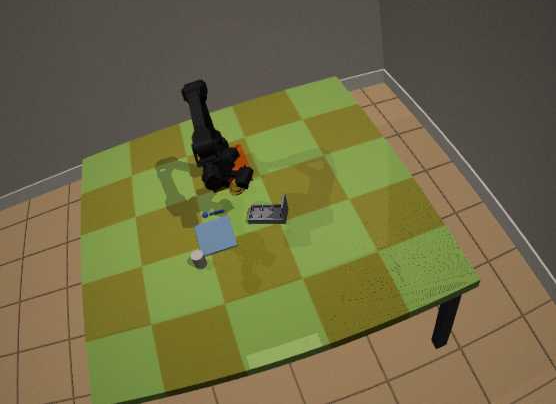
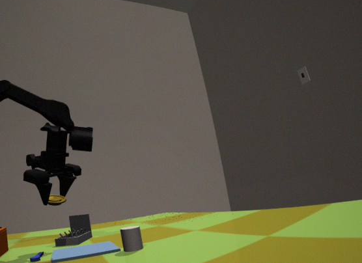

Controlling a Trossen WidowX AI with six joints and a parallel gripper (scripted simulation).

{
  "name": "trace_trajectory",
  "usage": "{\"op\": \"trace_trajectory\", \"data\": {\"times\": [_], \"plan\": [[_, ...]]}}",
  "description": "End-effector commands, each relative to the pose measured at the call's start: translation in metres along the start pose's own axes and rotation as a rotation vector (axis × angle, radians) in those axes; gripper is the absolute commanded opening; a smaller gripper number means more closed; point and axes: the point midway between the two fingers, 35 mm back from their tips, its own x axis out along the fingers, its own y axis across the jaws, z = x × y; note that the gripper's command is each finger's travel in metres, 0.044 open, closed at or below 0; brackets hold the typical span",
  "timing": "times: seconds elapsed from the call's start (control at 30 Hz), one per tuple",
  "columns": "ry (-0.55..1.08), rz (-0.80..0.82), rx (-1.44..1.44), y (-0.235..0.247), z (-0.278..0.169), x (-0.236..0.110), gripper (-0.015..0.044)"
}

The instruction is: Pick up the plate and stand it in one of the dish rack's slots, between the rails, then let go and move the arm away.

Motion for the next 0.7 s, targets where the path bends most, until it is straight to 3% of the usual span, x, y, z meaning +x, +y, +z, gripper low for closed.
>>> {"op": "trace_trajectory", "data": {"times": [0.0,0.67], "plan": [[-0.085,-0.061,0.086,0.002,0.000,0.014,0.0000],[-0.446,-0.407,0.488,0.003,-0.007,0.050,0.0000]]}}
